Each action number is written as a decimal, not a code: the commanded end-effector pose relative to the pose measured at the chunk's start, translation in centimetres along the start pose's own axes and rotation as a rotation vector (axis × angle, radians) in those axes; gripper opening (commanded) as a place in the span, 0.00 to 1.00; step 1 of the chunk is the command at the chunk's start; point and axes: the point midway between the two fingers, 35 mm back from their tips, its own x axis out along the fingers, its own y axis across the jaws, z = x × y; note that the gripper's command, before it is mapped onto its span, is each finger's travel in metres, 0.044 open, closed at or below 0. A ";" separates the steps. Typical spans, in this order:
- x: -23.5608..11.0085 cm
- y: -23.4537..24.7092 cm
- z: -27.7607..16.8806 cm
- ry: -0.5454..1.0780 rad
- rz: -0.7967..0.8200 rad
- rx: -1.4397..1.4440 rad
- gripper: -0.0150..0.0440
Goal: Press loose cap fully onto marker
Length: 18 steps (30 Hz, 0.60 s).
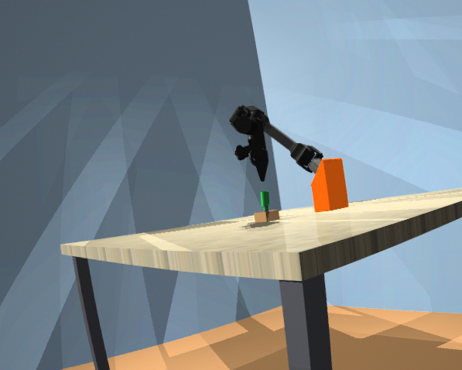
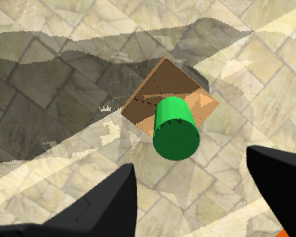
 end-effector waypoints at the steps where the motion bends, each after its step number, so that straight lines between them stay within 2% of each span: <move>1: 0.3 0.1 -0.1 0.000 0.001 -0.424 0.51; 4: 0.5 0.2 -0.2 -0.001 0.000 -0.683 0.38; 7: 0.6 0.2 -0.2 -0.001 0.000 -0.742 0.25; 18: 0.6 0.2 -0.2 -0.001 0.000 -0.742 0.25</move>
